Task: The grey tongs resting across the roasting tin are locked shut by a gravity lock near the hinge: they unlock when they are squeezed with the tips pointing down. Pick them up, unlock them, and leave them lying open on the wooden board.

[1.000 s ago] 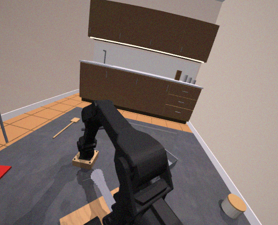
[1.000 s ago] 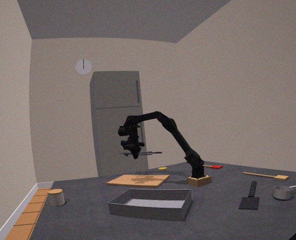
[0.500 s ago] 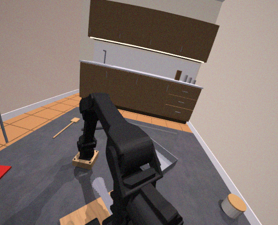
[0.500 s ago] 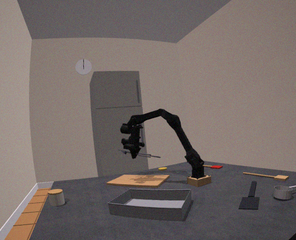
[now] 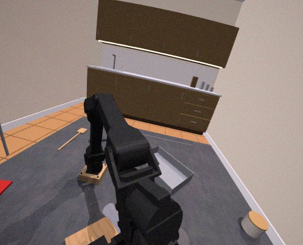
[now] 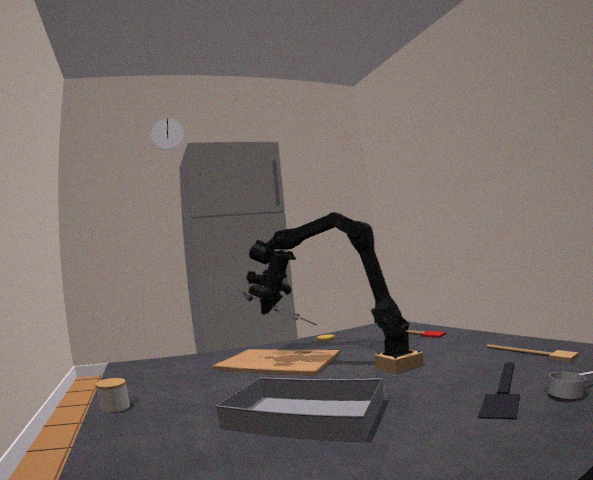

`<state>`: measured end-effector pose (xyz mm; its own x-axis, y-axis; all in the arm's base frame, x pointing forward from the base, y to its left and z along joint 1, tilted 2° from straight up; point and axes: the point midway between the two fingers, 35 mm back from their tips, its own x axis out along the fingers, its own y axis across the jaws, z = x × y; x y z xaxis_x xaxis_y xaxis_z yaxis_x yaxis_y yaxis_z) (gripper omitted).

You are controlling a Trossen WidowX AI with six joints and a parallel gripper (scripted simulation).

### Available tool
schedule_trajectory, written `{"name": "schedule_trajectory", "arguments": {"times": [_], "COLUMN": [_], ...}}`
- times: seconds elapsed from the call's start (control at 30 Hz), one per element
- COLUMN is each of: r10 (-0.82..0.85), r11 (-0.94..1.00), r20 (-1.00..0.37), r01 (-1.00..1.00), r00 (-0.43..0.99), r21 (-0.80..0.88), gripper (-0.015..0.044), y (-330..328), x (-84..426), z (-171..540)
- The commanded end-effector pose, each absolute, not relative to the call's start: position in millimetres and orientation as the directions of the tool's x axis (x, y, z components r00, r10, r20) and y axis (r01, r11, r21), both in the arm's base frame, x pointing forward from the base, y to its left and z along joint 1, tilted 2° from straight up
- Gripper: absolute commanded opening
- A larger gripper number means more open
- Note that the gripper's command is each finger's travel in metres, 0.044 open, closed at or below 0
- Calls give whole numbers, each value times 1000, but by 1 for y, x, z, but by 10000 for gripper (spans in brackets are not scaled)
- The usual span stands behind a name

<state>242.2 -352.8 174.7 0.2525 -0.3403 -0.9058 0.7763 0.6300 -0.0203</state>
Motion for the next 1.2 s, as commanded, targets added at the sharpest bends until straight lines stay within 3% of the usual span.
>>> {"name": "schedule_trajectory", "arguments": {"times": [0.0, 1.17], "r10": [-394, -676], "r11": [631, 644], "r20": [-868, -488], "r01": [775, 765], "r00": [302, 552], "r21": [-18, -25], "gripper": [-150, -150], "y": [-353, -331], "x": [242, 226], "z": [181, 211]}}
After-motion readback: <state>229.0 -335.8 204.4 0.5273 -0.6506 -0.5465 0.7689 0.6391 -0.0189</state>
